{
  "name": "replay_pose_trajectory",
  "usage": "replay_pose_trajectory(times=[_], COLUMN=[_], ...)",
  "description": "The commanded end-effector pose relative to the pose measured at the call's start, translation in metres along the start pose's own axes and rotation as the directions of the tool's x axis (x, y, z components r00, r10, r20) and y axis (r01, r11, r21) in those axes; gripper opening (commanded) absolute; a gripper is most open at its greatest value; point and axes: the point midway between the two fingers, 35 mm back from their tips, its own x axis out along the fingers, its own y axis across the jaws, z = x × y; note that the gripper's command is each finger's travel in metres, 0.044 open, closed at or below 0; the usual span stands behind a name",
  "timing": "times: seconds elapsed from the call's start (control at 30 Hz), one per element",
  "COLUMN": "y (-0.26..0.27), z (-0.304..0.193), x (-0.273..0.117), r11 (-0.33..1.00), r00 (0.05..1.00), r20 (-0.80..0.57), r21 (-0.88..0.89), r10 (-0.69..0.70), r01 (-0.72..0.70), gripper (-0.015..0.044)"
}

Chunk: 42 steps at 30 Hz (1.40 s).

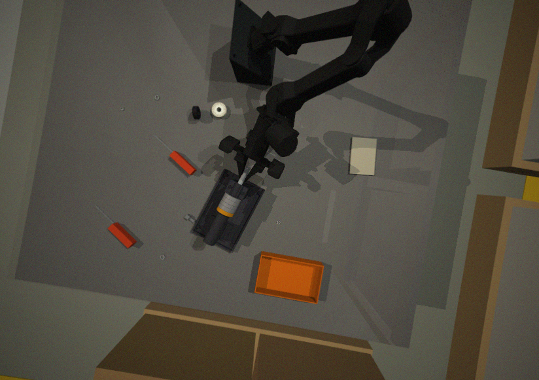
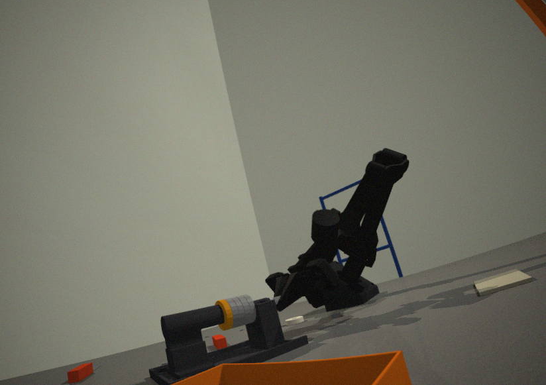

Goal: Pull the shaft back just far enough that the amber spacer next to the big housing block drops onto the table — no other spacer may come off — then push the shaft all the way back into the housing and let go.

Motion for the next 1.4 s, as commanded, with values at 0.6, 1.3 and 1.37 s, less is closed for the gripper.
replay_pose_trajectory(times=[0.6,1.3,1.37], y=[0.0011,0.0011,0.0011], z=[0.0059,0.0072,0.0073], x=[-0.0094,-0.0116,-0.0118], r11=[1.000,1.000,1.000], r00=[1.000,1.000,1.000], r20=[0.002,0.002,0.002], r21=[0.005,0.006,0.006], r10=[0.002,0.002,0.002], r01=[-0.002,-0.002,-0.002], gripper=[0.0000,0.0000,0.0000])
